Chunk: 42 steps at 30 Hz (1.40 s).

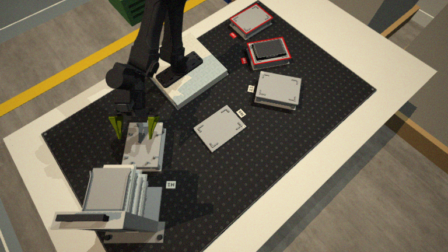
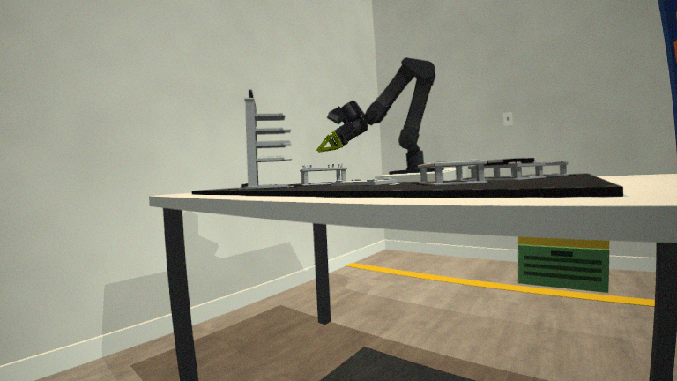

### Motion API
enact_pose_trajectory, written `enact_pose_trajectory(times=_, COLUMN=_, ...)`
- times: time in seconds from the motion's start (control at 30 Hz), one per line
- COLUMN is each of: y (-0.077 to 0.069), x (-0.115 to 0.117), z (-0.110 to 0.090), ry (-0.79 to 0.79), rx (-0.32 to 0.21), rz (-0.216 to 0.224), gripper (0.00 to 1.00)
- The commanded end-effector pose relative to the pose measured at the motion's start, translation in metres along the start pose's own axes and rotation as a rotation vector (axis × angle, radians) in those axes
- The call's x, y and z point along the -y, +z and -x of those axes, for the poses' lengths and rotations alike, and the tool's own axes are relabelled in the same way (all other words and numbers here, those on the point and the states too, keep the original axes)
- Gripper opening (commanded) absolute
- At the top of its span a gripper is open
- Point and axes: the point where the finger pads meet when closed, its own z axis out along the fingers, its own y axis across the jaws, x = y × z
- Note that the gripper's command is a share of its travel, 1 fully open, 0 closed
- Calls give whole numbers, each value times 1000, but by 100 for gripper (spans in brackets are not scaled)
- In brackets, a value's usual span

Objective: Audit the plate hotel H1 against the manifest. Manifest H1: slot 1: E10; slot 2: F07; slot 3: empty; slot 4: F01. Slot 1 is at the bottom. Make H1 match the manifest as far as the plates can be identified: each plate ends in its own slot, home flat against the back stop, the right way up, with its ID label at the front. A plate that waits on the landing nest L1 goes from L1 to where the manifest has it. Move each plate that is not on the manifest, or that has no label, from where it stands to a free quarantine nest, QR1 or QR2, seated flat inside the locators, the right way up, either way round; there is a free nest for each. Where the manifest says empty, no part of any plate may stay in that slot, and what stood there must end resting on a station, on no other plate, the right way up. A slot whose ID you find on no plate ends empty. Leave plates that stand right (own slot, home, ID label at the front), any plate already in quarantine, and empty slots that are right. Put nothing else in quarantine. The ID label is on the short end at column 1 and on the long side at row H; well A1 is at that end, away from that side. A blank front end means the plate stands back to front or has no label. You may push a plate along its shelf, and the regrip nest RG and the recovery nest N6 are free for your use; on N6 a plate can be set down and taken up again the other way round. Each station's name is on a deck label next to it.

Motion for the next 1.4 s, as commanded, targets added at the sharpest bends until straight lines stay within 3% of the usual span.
enact_pose_trajectory(times=0.0, y=-5, x=-2, z=0, ry=7, rx=-14, rz=12, gripper=100)
enact_pose_trajectory(times=0.63, y=-30, x=-1, z=12, ry=6, rx=-15, rz=12, gripper=100)
enact_pose_trajectory(times=0.73, y=-30, x=-1, z=12, ry=6, rx=-15, rz=12, gripper=100)
enact_pose_trajectory(times=1.2, y=-8, x=-2, z=-29, ry=7, rx=-15, rz=12, gripper=100)
enact_pose_trajectory(times=1.37, y=-6, x=-2, z=-32, ry=7, rx=-15, rz=12, gripper=100)
